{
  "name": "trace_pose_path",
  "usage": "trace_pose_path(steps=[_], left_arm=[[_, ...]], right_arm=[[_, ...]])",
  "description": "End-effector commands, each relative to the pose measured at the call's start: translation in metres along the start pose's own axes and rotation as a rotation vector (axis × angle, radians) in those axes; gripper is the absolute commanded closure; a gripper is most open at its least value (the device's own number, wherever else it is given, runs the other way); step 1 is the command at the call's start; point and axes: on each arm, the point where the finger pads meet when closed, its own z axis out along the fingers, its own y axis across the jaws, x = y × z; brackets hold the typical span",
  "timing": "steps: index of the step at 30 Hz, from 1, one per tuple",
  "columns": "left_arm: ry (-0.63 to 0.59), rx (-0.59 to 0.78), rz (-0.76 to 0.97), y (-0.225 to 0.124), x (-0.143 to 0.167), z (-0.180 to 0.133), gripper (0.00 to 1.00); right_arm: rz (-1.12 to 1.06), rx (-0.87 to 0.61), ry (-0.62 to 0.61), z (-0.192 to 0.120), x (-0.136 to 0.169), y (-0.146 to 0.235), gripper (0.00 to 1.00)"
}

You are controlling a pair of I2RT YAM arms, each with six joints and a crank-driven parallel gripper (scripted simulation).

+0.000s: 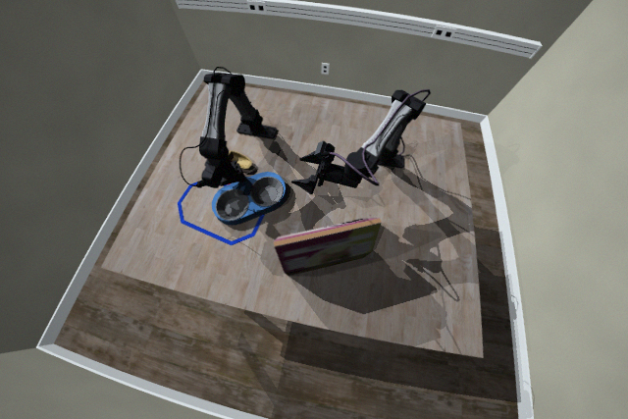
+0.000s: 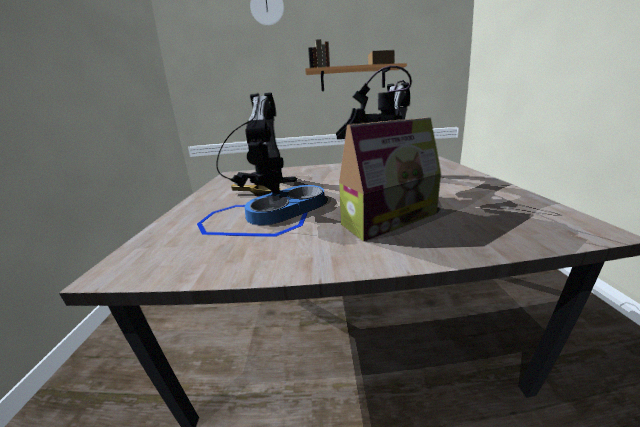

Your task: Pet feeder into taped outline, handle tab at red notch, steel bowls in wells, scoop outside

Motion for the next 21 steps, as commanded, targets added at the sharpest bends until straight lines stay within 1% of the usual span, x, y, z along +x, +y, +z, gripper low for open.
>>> trace_pose_path(steps=[1, 6, 13, 17, 21], left_arm=[[-0.027, 0.004, 0.051, -0.002, -0.026, -0.002, 0.00], [-0.027, 0.004, 0.051, -0.002, -0.026, -0.002, 0.00], [-0.027, 0.004, 0.051, -0.002, -0.026, -0.002, 0.00], [-0.027, 0.004, 0.051, -0.002, -0.026, -0.002, 0.00], [-0.027, 0.004, 0.051, -0.002, -0.026, -0.002, 0.00]], right_arm=[[0.006, -0.001, -0.015, 0.002, -0.003, -0.001, 0.88], [0.011, 0.000, -0.018, 0.002, -0.003, -0.001, 0.88], [0.187, 0.006, -0.014, 0.002, -0.017, 0.000, 0.88], [0.215, 0.004, -0.016, 0.002, -0.024, 0.000, 0.88], [0.205, 0.004, -0.016, 0.002, -0.025, 0.000, 0.88]])
